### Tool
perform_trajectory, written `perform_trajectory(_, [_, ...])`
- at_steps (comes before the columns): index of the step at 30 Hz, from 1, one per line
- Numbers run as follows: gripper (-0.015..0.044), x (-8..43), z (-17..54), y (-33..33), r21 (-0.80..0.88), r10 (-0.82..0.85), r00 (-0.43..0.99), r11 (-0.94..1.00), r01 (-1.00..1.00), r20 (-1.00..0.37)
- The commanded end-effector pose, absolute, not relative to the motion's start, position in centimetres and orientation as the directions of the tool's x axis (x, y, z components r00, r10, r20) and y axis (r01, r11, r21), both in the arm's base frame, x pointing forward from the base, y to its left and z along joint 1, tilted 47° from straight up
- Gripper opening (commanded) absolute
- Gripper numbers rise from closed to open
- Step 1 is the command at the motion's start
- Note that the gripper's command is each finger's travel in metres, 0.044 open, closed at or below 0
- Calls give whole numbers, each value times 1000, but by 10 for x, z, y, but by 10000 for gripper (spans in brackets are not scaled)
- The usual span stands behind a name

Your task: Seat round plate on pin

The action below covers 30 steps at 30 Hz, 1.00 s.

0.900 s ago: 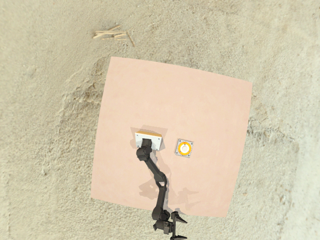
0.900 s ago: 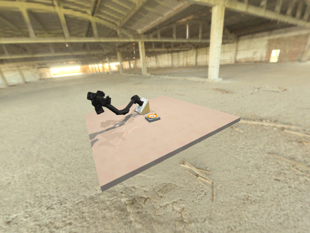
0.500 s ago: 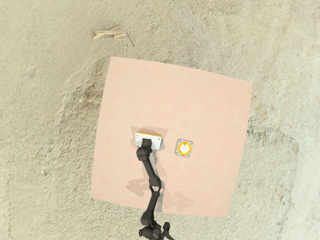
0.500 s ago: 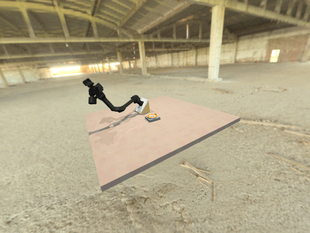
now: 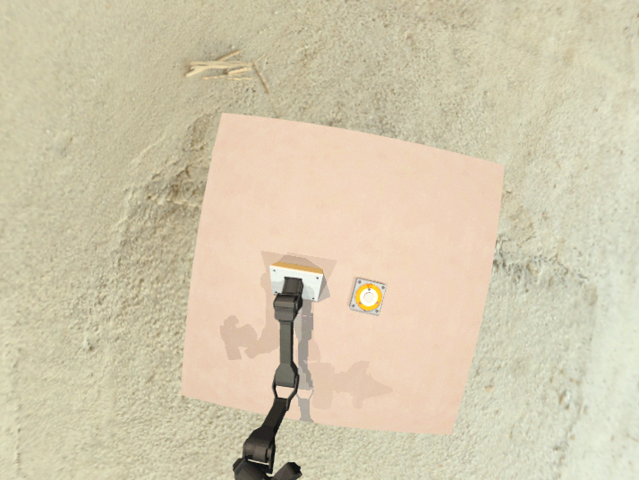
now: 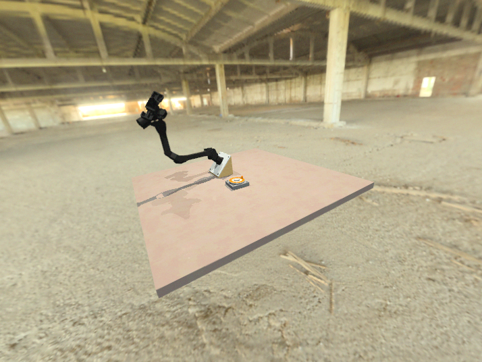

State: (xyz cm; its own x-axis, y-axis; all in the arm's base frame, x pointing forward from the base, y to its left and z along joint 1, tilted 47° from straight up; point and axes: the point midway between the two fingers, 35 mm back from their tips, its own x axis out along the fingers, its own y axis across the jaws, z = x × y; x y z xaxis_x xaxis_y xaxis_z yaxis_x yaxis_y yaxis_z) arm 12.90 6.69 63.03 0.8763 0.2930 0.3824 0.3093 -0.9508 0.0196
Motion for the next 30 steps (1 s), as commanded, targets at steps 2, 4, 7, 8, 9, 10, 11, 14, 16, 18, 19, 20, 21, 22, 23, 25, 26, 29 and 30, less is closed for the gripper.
perform_trajectory(2, [0,135,606,147,496,322,878,-860,116,354])
perform_trajectory(4, [0,142,594,169,608,326,888,-791,68,325])
perform_trajectory(7, [0,151,581,183,689,325,893,-725,24,310])
perform_trajectory(8, [0,158,572,189,734,324,897,-679,-2,302])
perform_trajectory(9, [0,168,557,205,808,322,909,-588,-27,265])
perform_trajectory(10, [0,179,542,220,871,318,921,-490,-45,226])
perform_trajectory(11, [0,186,533,227,900,314,928,-432,-51,203])
perform_trajectory(14, [0,203,510,243,956,299,943,-286,-57,145])
perform_trajectory(16, [0,224,481,257,993,271,960,-110,-47,75])
perform_trajectory(18, [0,242,456,264,999,243,970,30,-25,17])
perform_trajectory(19, [0,250,444,267,995,227,974,100,-10,-13])
perform_trajectory(20, [0,259,431,269,986,209,977,169,8,-43])
perform_trajectory(21, [0,268,418,270,971,190,979,236,28,-74])
perform_trajectory(22, [0,271,413,270,966,187,979,256,33,-83])
perform_trajectory(23, [0,278,400,271,948,178,978,316,50,-110])
perform_trajectory(25, [0,298,366,269,879,130,973,464,110,-190])
perform_trajectory(26, [0,306,353,268,846,106,969,516,137,-221])
perform_trajectory(29, [0,327,312,258,722,25,949,655,222,-315])
perform_trajectory(30, [0,330,307,257,706,15,945,670,232,-325])
